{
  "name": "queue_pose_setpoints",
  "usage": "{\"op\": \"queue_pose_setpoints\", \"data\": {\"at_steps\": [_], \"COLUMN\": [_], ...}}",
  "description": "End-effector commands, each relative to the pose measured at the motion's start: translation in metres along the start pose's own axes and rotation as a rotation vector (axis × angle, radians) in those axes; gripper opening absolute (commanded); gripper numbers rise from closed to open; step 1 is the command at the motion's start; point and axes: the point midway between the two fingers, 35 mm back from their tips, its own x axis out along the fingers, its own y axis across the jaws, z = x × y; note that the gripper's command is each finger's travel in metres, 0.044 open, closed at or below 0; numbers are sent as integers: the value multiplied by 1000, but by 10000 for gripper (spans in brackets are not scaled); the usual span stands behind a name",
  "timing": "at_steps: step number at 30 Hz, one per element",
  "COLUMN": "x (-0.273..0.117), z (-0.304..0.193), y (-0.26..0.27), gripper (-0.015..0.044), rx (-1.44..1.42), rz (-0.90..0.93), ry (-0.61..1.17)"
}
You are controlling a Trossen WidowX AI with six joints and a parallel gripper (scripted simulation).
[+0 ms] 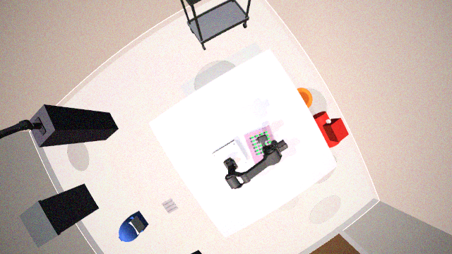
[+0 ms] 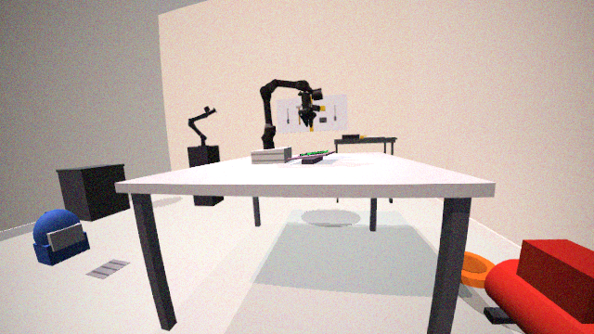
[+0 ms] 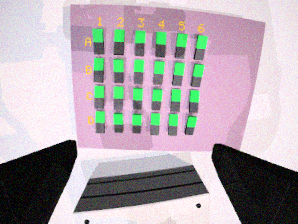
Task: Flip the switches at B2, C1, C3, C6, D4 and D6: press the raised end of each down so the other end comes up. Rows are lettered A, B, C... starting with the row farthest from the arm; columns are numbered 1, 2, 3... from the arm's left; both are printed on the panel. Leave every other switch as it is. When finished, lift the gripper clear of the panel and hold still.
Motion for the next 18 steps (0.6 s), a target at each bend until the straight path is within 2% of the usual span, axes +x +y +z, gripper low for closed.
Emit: {"op": "queue_pose_setpoints", "data": {"at_steps": [1,7,15,18], "x": [3,92,95,119], "z": [2,42,42,44], "y": [1,36,37,37], "gripper": [374,216,6,0], "rx": [0,-2,-2,-2], "rz": [0,-12,-12,-13], "ry": [-1,-28,-29,-11]}}
